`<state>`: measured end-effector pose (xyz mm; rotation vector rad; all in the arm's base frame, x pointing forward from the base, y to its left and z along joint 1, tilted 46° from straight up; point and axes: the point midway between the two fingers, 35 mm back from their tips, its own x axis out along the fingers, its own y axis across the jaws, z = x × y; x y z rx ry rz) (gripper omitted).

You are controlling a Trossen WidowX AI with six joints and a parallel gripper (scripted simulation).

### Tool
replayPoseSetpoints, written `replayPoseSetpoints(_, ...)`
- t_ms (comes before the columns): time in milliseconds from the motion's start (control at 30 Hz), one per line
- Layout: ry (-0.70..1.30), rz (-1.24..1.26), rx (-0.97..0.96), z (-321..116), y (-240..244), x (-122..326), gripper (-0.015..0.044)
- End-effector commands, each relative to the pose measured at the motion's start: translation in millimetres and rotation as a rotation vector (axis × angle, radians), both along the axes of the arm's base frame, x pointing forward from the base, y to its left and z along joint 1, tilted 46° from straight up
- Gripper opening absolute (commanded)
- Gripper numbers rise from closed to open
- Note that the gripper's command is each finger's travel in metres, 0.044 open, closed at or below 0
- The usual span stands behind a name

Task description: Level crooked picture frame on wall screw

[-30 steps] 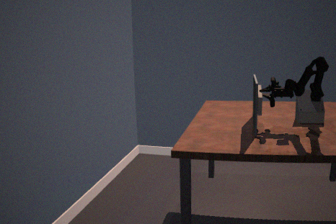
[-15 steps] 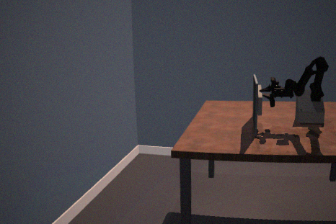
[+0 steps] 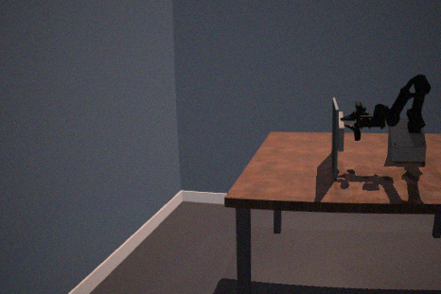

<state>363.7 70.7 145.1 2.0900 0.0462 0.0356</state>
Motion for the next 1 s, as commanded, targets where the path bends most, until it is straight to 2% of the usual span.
replayPoseSetpoints(0,-0.006,-0.010,0.004,0.1,-1.6,0.3,0.0000)
replayPoseSetpoints(967,-0.002,-0.002,0.005,-4.8,2.4,0.2,0.0000)
